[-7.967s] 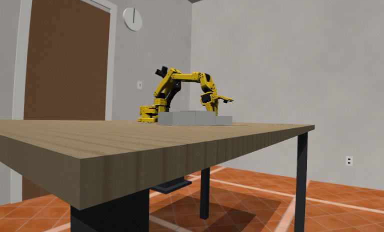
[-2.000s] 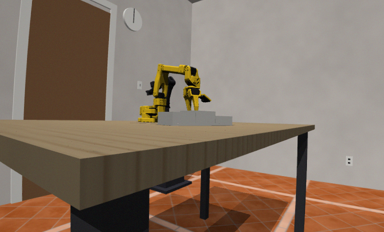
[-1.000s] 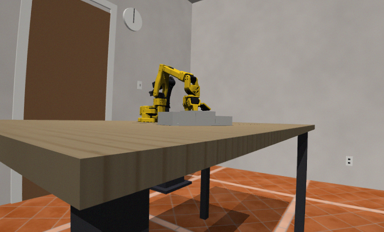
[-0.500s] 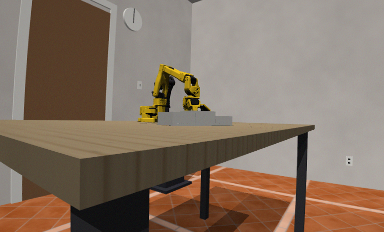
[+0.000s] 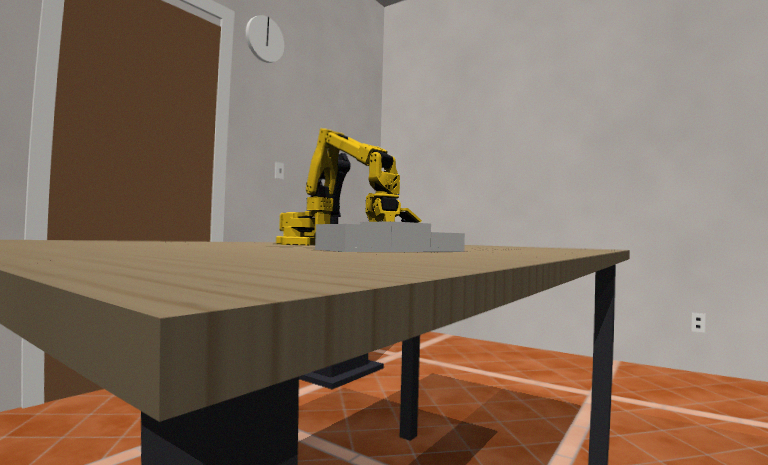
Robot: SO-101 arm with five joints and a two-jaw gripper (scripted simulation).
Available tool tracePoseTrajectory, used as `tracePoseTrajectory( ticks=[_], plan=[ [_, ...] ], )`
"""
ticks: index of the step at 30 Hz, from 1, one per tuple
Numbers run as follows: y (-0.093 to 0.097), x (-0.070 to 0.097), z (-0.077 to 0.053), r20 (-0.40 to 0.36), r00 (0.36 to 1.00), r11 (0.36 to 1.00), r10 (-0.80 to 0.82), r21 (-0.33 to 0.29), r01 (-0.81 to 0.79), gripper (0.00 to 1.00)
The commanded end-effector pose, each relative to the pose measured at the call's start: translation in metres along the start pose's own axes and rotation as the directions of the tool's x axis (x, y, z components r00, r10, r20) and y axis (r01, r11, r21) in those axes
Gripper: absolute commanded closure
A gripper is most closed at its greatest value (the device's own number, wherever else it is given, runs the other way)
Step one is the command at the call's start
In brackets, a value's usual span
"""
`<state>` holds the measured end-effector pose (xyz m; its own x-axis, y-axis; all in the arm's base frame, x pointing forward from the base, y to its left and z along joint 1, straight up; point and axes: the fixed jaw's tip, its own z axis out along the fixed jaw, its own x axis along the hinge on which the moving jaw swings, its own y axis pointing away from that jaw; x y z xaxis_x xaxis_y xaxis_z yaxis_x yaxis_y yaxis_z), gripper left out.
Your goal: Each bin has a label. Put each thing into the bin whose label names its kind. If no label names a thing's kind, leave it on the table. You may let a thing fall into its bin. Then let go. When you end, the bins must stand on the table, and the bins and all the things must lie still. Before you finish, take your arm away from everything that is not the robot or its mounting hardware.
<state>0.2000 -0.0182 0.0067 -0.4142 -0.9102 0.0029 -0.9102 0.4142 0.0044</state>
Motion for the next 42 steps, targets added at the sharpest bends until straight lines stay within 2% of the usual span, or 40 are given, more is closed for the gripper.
tracePoseTrajectory(
  ticks=[1, 14, 23, 42],
  plan=[
    [-0.0029, 0.0001, -0.0023, 0.008, 1.000, 1.000, -0.003, 0.020, 0.003, 0.78],
    [-0.0029, 0.0001, -0.0023, 0.008, 1.000, 1.000, -0.003, 0.020, 0.003, 0.92],
    [-0.0029, 0.0001, -0.0023, 0.008, 1.000, 1.000, -0.003, 0.020, 0.003, 0.98],
    [-0.0029, 0.0001, -0.0023, 0.008, 1.000, 1.000, -0.003, 0.020, 0.003, 1.00]
  ],
)
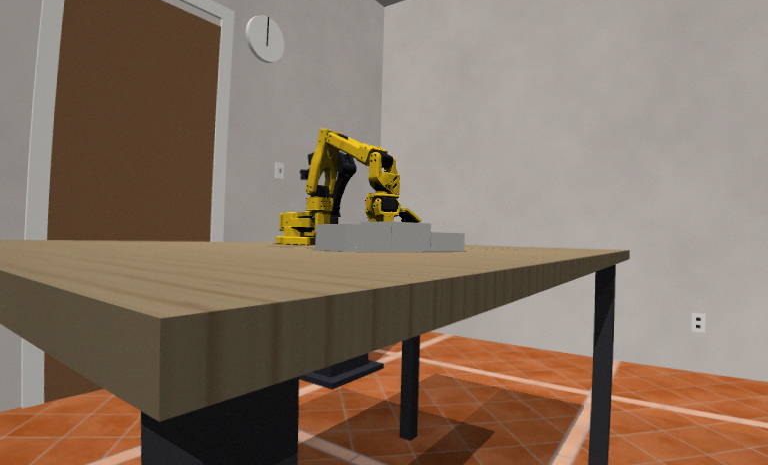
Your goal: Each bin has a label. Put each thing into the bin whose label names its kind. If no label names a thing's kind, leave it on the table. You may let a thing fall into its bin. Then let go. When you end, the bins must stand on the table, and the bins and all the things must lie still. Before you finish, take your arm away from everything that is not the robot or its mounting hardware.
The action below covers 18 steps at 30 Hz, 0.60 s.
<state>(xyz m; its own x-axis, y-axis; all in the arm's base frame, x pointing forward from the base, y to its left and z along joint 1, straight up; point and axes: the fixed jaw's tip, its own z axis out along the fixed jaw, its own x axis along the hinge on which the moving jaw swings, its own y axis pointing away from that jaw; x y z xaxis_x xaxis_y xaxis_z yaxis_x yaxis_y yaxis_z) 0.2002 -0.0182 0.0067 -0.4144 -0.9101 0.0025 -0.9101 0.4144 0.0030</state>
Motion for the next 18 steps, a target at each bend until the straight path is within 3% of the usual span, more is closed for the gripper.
tracePoseTrajectory(
  ticks=[1, 18],
  plan=[
    [-0.0027, 0.0001, -0.0023, 0.008, 1.000, 1.000, -0.004, 0.018, 0.004, 1.00],
    [-0.0039, -0.0001, -0.0080, 0.007, 1.000, 1.000, -0.004, 0.018, 0.004, 1.00]
  ],
)
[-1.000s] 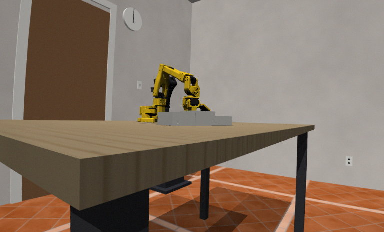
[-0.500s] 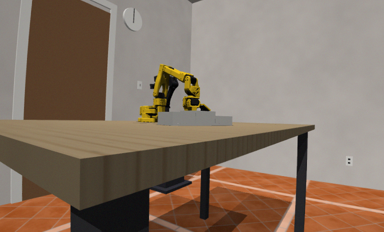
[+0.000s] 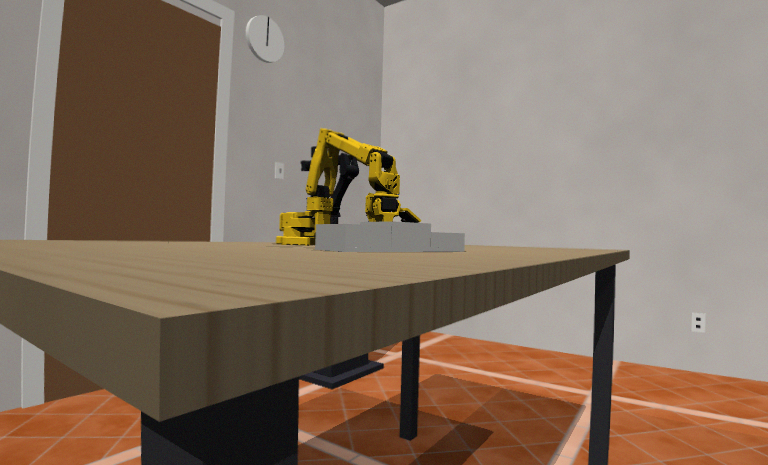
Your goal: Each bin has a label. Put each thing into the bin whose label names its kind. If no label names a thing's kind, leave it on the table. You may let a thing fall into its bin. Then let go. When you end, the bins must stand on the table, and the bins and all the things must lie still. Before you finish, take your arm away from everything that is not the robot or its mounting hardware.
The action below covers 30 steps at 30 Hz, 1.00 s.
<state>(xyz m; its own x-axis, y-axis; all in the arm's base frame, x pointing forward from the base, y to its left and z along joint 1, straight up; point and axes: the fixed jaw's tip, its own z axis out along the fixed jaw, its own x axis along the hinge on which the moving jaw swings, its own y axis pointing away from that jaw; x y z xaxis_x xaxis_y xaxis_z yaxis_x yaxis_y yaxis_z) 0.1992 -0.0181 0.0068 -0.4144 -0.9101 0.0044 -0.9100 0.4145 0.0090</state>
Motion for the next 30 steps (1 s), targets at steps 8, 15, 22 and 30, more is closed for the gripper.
tracePoseTrajectory(
  ticks=[8, 15, 22, 30],
  plan=[
    [-0.007, -0.001, -0.023, 0.009, 1.000, 1.000, -0.004, 0.024, 0.004, 1.00],
    [-0.007, 0.000, -0.043, 0.009, 1.000, 1.000, -0.004, 0.024, 0.004, 1.00],
    [-0.007, 0.000, -0.051, 0.009, 1.000, 1.000, -0.004, 0.024, 0.004, 1.00],
    [-0.007, 0.000, -0.051, 0.010, 1.000, 1.000, 0.002, 0.025, -0.002, 1.00]
  ],
)
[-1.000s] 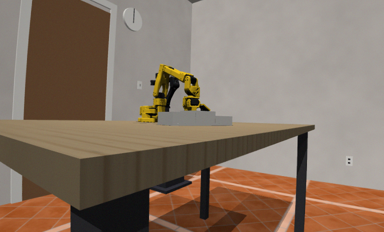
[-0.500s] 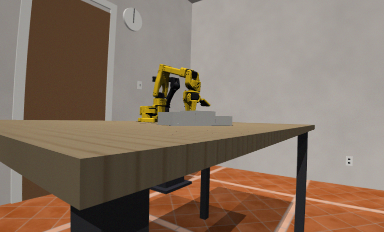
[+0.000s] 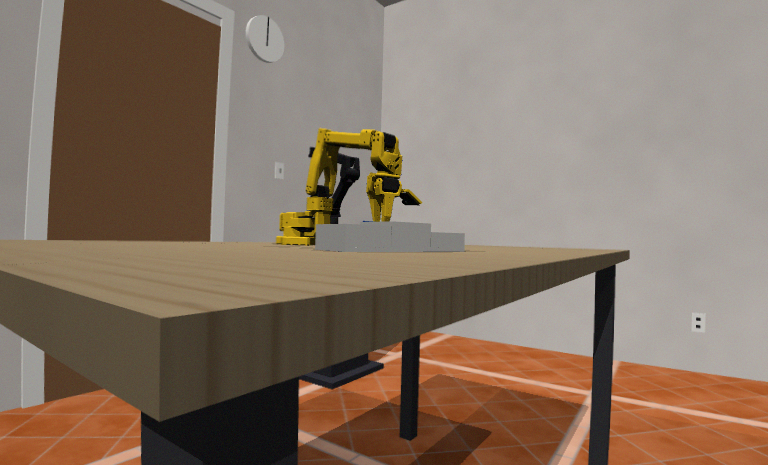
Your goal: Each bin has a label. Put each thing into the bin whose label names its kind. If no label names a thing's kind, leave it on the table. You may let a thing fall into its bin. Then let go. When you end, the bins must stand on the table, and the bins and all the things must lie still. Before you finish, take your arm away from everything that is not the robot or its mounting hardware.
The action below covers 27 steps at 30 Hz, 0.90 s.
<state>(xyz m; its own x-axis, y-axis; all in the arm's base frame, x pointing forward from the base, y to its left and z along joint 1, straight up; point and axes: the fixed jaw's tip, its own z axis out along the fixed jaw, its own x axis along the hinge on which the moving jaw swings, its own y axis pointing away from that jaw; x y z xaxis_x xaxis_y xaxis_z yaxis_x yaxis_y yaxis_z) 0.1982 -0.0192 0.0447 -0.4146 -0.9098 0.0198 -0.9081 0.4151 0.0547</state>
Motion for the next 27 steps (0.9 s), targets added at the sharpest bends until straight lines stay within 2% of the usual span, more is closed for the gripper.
tracePoseTrajectory(
  ticks=[1, 20, 27],
  plan=[
    [-0.008, -0.002, -0.014, 0.025, 1.000, 0.997, 0.005, 0.071, -0.007, 1.00],
    [-0.023, -0.016, -0.024, 0.053, 0.968, 0.965, 0.245, 0.079, -0.248, 1.00],
    [-0.024, -0.018, -0.025, 0.058, 0.959, 0.956, 0.278, 0.079, -0.282, 1.00]
  ],
)
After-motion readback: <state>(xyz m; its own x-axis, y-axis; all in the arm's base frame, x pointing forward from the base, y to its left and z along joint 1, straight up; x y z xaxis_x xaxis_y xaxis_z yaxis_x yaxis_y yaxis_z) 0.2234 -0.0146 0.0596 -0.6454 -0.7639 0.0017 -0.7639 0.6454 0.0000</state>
